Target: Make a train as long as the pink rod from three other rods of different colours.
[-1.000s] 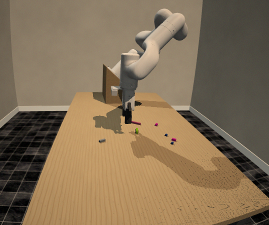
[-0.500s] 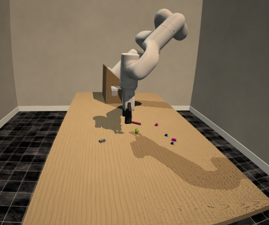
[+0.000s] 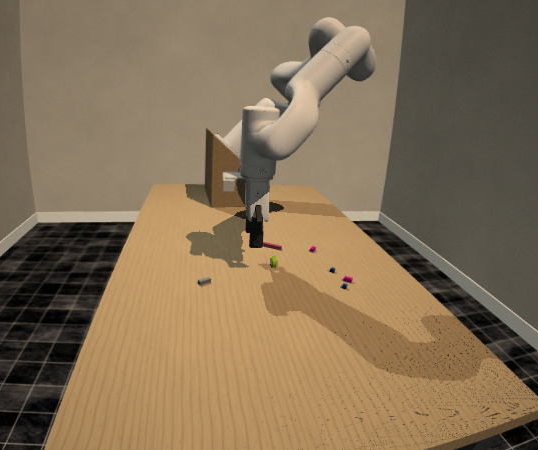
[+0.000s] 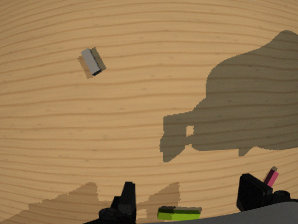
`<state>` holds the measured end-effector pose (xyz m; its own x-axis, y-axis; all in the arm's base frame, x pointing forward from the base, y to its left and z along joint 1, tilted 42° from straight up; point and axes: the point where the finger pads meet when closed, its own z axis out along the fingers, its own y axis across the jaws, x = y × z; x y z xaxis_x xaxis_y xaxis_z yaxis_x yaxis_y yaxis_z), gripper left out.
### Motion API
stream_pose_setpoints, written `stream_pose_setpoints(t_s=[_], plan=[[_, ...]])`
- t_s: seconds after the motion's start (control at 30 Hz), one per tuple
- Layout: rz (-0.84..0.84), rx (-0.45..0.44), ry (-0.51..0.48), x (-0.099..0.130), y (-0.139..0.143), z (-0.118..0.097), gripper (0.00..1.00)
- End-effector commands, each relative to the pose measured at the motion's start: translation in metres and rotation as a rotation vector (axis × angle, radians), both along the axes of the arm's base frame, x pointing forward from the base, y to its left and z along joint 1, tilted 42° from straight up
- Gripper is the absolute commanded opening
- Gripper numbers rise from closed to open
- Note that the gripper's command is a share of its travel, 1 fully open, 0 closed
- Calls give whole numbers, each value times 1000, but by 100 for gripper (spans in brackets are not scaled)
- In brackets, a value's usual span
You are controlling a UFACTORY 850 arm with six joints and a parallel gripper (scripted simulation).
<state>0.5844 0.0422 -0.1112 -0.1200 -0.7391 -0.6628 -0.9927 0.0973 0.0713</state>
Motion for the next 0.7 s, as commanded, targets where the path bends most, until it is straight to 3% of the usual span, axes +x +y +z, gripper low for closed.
stream_pose_setpoints(t_s=[0.0, 0.4, 0.67], plan=[[-35, 0, 30, 2, 0, 2, 100], [-204, 2, 180, 6, 5, 7, 100], [-395, 4, 350, 10, 10, 12, 100]])
